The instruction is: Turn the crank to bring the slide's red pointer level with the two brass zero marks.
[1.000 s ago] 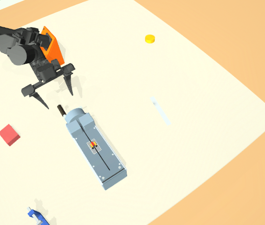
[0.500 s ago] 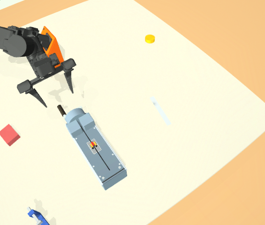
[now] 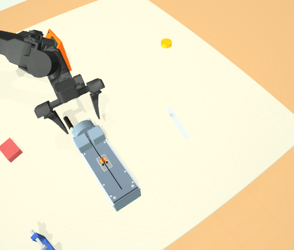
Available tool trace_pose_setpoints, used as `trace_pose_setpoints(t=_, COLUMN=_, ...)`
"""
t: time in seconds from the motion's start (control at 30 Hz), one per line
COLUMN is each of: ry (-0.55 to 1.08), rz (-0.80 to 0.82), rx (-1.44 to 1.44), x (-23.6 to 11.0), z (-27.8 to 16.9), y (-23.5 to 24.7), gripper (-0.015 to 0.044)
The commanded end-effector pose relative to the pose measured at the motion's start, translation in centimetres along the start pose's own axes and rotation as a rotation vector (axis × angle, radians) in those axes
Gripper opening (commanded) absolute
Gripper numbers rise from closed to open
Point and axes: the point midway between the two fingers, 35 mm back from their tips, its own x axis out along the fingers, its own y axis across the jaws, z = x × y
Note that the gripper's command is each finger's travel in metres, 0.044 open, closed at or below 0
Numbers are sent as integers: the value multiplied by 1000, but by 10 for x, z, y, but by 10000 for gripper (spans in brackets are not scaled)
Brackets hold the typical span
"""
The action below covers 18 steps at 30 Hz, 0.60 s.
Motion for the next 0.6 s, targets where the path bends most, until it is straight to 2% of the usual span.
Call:
trace_pose_setpoints(t=0.0, ry=8, rz=-15, rx=26, x=10, z=9, y=5, gripper=440)
trace_pose_setpoints(t=0.1, ry=8, rz=-16, rx=28, x=15, z=5, y=5, gripper=440)
trace_pose_setpoints(t=0.3, ry=7, rz=-18, rx=27, x=50, z=-25, y=2, gripper=440)
trace_pose_setpoints(t=0.57, ry=7, rz=-18, rx=27, x=51, z=-26, y=2, gripper=440)
